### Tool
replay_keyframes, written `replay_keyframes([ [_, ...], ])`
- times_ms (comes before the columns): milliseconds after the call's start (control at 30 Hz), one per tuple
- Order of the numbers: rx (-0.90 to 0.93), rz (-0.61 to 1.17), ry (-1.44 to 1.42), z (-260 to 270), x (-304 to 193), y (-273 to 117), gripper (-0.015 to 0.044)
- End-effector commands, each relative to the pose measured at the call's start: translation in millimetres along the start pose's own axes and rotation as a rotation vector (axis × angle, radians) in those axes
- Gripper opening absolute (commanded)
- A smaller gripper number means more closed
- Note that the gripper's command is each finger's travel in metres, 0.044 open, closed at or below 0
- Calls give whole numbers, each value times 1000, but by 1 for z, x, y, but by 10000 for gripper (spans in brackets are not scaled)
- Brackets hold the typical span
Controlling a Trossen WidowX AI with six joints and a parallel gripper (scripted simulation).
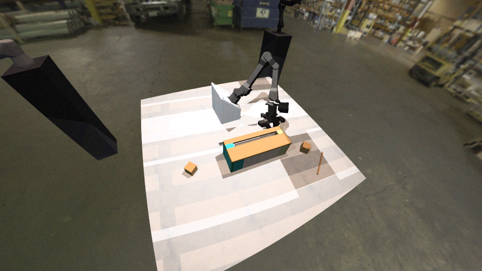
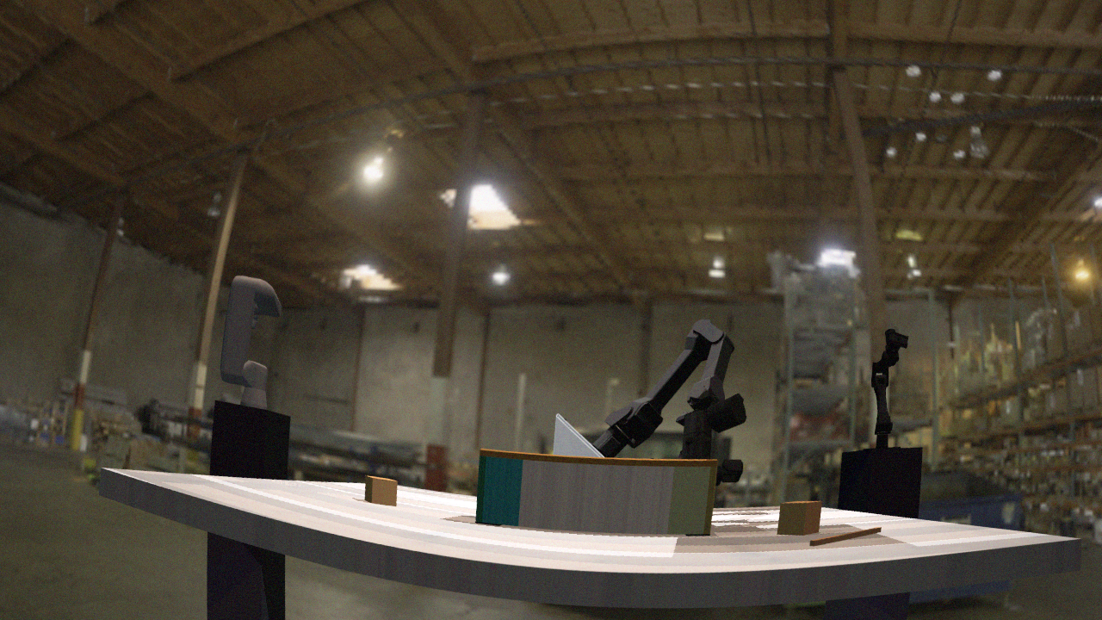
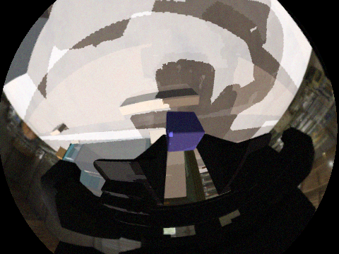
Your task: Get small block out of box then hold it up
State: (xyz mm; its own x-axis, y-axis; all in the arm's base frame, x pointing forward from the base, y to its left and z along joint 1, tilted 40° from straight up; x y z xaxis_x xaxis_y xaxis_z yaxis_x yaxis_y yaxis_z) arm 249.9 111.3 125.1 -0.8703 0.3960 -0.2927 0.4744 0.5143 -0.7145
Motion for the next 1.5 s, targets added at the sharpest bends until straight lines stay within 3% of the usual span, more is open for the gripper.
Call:
replay_keyframes([
  [0, -14, 16, -7, -3, -10, -18, 0],
  [300, -16, 14, 51, -1, -15, -35, 0],
  [1467, -10, -50, 1433, 27, -23, -59, 0],
])
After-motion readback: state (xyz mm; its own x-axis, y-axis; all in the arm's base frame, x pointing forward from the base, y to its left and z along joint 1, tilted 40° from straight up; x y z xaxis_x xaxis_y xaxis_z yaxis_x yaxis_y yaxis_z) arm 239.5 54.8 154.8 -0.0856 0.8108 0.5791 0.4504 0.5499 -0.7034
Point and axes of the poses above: the point midway between the two fingers, 35 mm back from their tips, its own y axis out along the fingers, its own z axis across the jaws, x = y × z, the point moved 9 cm from there along -y, back along the fingers, and after that the axes turned 2 degrees about -y, right-handed, at the moved point
